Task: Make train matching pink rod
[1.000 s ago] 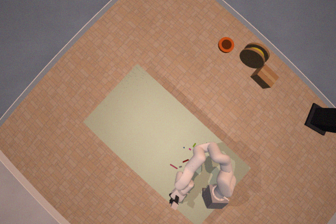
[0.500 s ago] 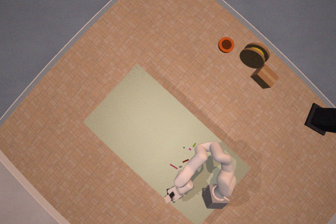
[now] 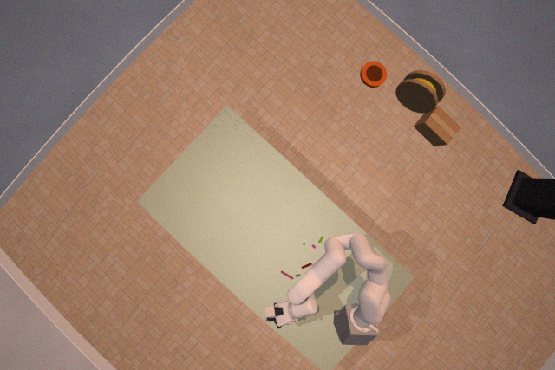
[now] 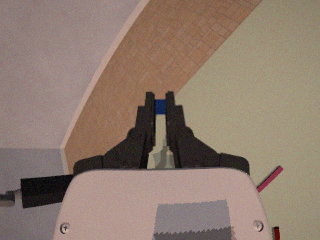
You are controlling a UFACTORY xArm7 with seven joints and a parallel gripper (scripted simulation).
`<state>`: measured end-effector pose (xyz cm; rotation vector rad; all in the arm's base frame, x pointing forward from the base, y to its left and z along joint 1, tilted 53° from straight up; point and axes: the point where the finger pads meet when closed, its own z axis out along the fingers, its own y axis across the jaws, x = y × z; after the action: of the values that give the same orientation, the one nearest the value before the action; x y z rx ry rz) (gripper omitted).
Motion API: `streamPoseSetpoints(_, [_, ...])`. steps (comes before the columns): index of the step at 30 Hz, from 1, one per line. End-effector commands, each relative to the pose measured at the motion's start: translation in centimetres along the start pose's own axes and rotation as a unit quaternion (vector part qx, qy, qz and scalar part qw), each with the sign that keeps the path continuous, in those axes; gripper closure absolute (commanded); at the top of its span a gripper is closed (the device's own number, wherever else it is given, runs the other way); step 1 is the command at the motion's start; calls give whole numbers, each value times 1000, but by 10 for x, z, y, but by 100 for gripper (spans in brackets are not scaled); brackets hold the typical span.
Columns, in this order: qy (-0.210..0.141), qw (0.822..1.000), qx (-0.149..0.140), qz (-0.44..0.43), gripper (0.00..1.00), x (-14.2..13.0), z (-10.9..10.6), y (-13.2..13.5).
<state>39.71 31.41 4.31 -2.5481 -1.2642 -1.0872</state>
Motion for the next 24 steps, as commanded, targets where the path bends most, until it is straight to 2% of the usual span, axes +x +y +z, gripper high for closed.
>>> streamPoseSetpoints(1, [5,997,-38,73,96,8,0,17])
streamPoseSetpoints(4, [5,995,-45,87,96,9,0,21])
streamPoseSetpoints(5, [7,990,-66,127,96,10,0,32])
streamPoseSetpoints(10, [10,977,-98,188,96,11,-2,50])
streamPoseSetpoints(19, [19,938,-164,305,96,7,-9,87])
streamPoseSetpoints(21, [19,938,-164,305,96,7,-9,87])
streamPoseSetpoints(22, [22,921,-185,341,96,4,-12,99])
streamPoseSetpoints(24, [24,912,-196,359,96,2,-13,105])
